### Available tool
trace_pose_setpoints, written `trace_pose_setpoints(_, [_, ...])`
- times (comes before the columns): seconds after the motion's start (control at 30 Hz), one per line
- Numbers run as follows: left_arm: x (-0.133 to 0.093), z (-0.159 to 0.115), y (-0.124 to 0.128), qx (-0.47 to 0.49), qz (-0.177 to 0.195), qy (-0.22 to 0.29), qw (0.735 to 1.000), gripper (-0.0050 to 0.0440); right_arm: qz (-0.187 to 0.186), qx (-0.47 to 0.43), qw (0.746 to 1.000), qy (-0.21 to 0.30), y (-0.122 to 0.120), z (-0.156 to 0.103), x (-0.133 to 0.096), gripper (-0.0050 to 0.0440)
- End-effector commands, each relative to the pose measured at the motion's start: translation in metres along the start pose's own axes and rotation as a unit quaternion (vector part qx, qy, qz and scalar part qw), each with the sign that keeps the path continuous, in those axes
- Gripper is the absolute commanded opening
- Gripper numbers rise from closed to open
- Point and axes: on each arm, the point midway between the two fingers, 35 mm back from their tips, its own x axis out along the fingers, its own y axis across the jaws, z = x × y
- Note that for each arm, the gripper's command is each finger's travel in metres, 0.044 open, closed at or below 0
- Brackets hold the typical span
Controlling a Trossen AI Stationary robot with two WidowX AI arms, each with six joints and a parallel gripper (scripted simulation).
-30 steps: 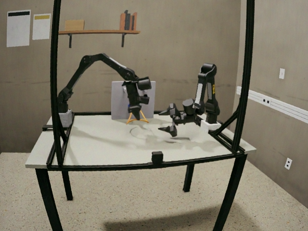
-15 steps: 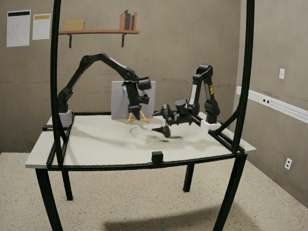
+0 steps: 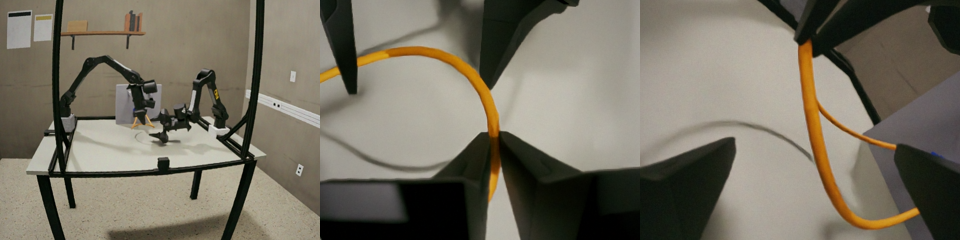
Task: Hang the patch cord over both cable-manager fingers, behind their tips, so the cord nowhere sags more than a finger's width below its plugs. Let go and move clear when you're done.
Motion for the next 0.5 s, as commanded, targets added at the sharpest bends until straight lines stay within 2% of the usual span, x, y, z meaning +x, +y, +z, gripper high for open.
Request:
trace_pose_setpoints(0.0, [-0.0139,0.009,-0.0007,0.0,-0.002,-0.019,1.0,0.002,-0.004,0.008,1.0,-0.011,-0.0031,0.0101,0.0035,0.044])
trace_pose_setpoints(0.23, [-0.0139,0.009,-0.0007,0.0,-0.002,-0.019,1.0,0.002,-0.007,0.013,1.0,-0.015,-0.0058,0.0145,0.0054,0.044])
trace_pose_setpoints(0.47, [-0.0139,0.009,-0.0007,0.0,-0.002,-0.019,1.0,0.002,-0.005,0.011,1.0,-0.012,-0.0052,0.0115,0.0041,0.0272])
